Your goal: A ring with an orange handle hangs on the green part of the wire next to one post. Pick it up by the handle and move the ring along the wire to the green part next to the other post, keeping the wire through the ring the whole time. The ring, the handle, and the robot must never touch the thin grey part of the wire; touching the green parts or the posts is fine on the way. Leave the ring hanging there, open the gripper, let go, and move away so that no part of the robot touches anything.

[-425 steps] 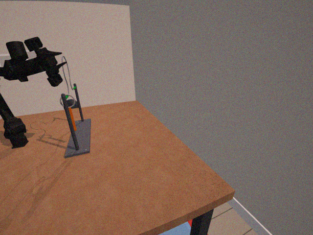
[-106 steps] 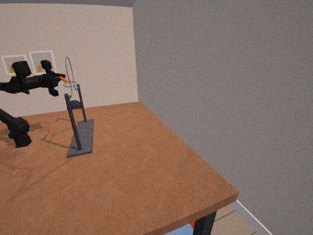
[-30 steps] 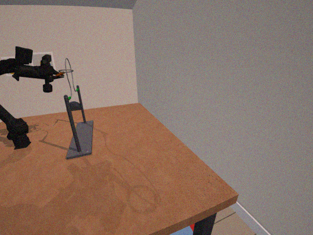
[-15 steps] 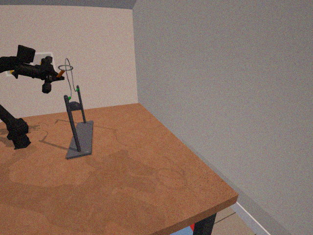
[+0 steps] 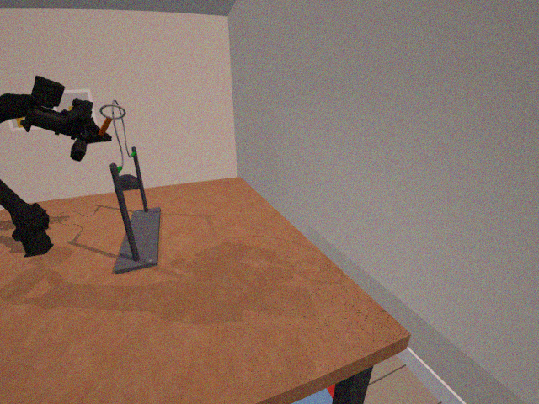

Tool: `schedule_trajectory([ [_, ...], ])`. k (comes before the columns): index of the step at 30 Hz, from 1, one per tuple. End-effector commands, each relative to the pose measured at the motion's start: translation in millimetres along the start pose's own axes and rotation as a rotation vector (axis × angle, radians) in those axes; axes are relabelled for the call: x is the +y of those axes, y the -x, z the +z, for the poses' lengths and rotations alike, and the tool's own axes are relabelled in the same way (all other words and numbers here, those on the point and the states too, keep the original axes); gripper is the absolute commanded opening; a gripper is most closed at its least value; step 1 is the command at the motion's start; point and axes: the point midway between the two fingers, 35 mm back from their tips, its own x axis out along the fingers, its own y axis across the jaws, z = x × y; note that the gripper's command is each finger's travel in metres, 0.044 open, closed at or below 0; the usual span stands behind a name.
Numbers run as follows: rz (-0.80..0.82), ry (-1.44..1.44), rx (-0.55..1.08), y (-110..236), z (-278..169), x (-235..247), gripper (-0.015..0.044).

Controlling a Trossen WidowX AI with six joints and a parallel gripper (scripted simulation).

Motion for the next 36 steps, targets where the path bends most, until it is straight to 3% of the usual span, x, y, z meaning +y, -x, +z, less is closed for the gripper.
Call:
schedule_trajectory([
  [1, -0.029, 0.050, -0.007, 0.1, 0.5, -1.0, -0.0150],
  [36, -0.302, 0.435, -0.067, 0.9, 5.5, -21.9, -0.0150],
])
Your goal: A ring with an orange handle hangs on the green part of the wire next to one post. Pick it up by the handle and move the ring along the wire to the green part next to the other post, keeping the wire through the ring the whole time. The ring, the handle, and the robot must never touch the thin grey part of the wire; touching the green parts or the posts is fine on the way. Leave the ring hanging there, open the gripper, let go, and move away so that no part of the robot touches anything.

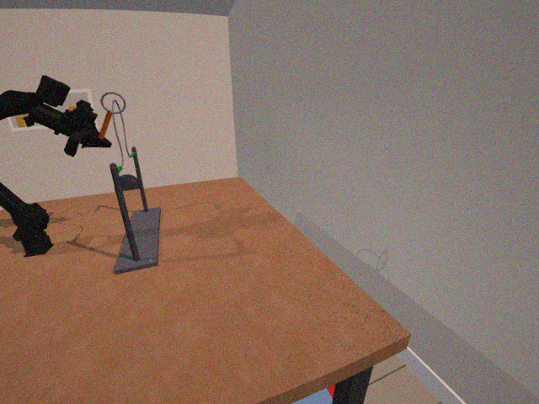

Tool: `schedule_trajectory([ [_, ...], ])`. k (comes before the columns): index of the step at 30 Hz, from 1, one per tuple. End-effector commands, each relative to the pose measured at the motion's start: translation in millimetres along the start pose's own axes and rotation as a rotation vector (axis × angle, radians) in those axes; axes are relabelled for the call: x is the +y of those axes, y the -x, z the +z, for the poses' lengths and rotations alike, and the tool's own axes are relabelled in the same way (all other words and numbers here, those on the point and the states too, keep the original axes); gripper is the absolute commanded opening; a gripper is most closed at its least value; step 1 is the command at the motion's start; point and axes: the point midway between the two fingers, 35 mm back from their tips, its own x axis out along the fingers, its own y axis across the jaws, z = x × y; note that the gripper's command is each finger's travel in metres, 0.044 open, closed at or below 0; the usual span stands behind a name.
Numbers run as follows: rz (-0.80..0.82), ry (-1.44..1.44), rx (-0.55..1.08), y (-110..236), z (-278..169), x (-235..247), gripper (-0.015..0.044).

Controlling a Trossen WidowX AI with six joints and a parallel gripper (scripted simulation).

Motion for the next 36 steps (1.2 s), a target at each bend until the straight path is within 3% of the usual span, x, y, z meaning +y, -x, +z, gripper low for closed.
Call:
schedule_trajectory([
  [1, -0.025, 0.042, -0.006, 0.2, 0.0, -1.6, -0.0150],
  [36, -0.293, 0.428, -0.069, 0.8, 4.9, -22.7, -0.0150],
])
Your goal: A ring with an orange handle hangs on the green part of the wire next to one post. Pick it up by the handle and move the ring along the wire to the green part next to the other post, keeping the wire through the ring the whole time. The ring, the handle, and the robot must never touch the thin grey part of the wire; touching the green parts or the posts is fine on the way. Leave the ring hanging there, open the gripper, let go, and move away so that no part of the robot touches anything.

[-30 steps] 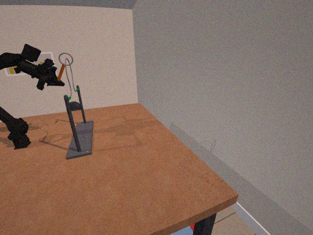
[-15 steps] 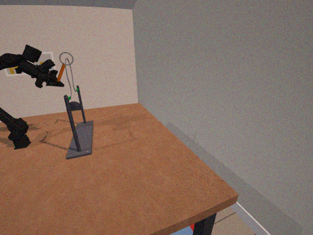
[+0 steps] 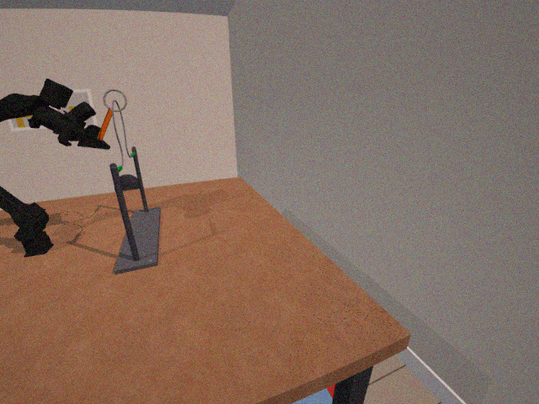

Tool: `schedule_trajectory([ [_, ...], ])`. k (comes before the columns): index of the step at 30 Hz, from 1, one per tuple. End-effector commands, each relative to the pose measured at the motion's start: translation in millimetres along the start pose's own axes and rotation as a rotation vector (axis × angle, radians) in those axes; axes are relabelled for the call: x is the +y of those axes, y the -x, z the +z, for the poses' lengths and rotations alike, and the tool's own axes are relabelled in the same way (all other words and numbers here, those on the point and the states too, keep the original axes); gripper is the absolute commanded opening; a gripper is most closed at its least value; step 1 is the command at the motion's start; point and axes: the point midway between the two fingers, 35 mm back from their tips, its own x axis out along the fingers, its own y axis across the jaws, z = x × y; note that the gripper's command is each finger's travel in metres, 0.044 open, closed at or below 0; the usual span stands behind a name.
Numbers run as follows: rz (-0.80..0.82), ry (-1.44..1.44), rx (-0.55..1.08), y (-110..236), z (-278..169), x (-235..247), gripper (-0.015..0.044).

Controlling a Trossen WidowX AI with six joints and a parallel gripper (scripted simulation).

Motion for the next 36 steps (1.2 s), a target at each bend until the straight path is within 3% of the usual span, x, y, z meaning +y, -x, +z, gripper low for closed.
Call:
schedule_trajectory([
  [1, -0.025, 0.041, -0.007, -0.4, -0.3, -1.7, -0.0150],
  [36, -0.290, 0.432, -0.069, 0.1, 4.5, -22.8, -0.0150],
])
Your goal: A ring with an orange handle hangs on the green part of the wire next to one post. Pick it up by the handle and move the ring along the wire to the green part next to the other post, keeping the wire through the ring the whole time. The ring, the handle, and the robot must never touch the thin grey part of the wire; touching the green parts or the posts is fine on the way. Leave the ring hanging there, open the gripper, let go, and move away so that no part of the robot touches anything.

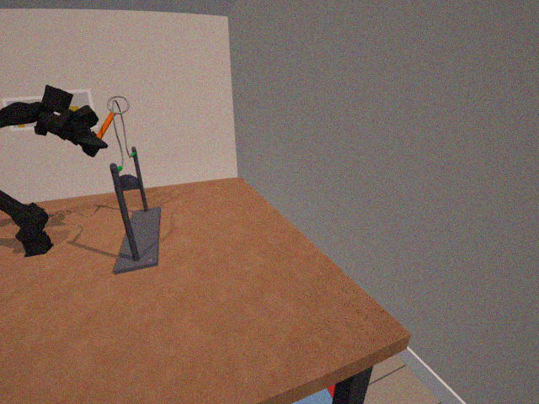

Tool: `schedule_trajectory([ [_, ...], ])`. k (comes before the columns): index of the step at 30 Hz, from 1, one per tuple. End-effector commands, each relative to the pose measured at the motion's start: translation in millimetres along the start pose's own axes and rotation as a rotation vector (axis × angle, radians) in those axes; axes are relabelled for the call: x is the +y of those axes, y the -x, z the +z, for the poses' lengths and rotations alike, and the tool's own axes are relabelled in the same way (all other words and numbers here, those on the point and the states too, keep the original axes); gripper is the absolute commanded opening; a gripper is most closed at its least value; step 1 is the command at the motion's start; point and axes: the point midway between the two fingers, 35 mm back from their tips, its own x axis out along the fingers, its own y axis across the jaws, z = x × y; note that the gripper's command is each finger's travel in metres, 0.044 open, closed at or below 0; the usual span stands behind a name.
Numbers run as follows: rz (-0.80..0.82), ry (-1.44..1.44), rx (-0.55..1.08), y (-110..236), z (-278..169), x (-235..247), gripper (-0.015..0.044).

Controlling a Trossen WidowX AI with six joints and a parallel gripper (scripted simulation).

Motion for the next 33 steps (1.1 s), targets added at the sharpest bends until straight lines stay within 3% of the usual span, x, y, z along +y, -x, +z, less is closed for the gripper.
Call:
schedule_trajectory([
  [1, -0.026, 0.039, -0.008, 0.6, -0.1, -2.1, -0.0150],
  [33, -0.266, 0.401, -0.062, 0.9, 4.0, -21.5, -0.0150],
])
